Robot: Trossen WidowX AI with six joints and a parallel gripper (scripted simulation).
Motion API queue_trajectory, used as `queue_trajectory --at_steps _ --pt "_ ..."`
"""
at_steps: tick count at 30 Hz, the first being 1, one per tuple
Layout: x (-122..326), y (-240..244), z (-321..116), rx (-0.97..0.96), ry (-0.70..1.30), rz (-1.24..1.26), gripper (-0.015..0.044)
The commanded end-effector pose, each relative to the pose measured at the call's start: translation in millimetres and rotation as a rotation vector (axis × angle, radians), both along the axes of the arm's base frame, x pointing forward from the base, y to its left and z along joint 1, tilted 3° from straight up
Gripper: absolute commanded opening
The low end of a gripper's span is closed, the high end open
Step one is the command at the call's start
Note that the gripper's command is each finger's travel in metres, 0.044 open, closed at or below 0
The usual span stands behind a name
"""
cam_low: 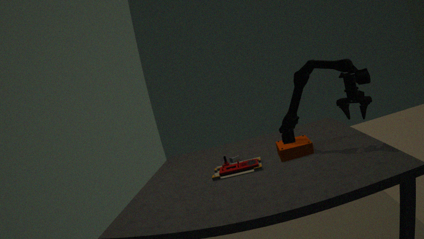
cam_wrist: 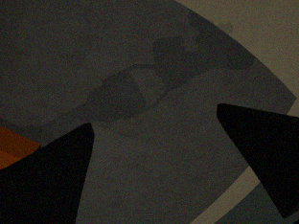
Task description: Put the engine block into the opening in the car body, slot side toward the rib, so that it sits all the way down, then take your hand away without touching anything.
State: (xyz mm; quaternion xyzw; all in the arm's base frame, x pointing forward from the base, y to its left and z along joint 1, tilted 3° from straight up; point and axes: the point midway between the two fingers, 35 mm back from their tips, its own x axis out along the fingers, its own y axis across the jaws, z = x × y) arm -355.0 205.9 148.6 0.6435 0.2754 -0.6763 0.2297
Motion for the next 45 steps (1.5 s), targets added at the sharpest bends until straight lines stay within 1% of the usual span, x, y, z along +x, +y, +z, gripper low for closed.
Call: queue_trajectory --at_steps 1,13,22,32,38,45 --pt "16.2 20.1 3.1 0.008 0.004 -0.085 0.0440" --pt "61.2 73.5 3.8 -0.005 0.036 -0.444 0.0440" --pt "104.5 105.1 3.9 -0.030 0.054 -0.746 0.0440" --pt "156.7 143.0 1.7 0.005 0.089 -1.048 0.0440" --pt "190.0 155.8 12.6 0.027 0.123 -1.149 0.0440" --pt "223.0 167.0 11.3 0.022 0.132 -1.339 0.0440"
